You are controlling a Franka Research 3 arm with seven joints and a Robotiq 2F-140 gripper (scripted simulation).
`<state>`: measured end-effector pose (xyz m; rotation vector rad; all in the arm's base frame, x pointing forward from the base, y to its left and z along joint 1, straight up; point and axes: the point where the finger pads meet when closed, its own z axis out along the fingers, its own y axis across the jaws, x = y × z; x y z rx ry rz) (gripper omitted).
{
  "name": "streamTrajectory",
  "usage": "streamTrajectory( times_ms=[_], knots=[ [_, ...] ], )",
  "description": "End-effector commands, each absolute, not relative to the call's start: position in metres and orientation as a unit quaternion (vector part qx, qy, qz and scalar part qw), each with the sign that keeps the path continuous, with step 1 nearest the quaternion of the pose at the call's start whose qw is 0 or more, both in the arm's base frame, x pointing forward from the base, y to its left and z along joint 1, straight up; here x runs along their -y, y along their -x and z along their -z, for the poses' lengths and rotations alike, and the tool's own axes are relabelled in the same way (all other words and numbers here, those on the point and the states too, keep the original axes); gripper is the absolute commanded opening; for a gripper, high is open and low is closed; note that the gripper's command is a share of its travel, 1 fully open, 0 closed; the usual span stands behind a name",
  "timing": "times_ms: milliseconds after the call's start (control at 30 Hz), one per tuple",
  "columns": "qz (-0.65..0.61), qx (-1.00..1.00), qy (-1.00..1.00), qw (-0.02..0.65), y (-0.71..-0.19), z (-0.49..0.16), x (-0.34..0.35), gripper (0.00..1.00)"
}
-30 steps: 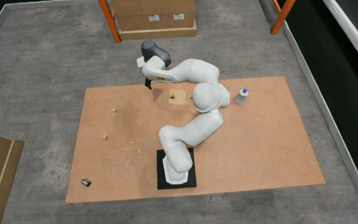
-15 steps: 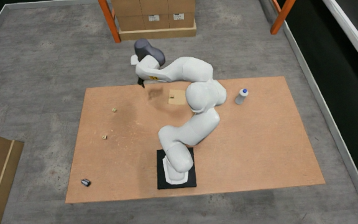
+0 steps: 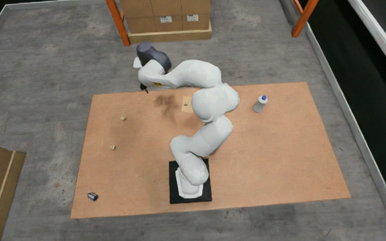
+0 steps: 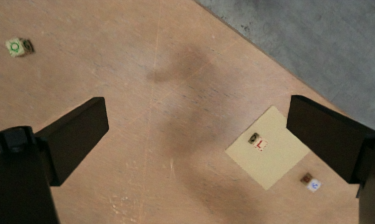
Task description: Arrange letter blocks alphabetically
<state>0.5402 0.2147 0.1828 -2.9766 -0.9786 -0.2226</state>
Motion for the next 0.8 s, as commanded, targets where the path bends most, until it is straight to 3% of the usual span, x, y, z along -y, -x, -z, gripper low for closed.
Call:
streamTrajectory(
  times_ms=[0,767],
  knots=[
    [0.079,0.246,0.966,0.01,-0.538,-0.189,-0.23,1.0],
    [0.085,0.105,0.99,0.027,-0.512,-0.206,-0.295,1.0]
  ],
)
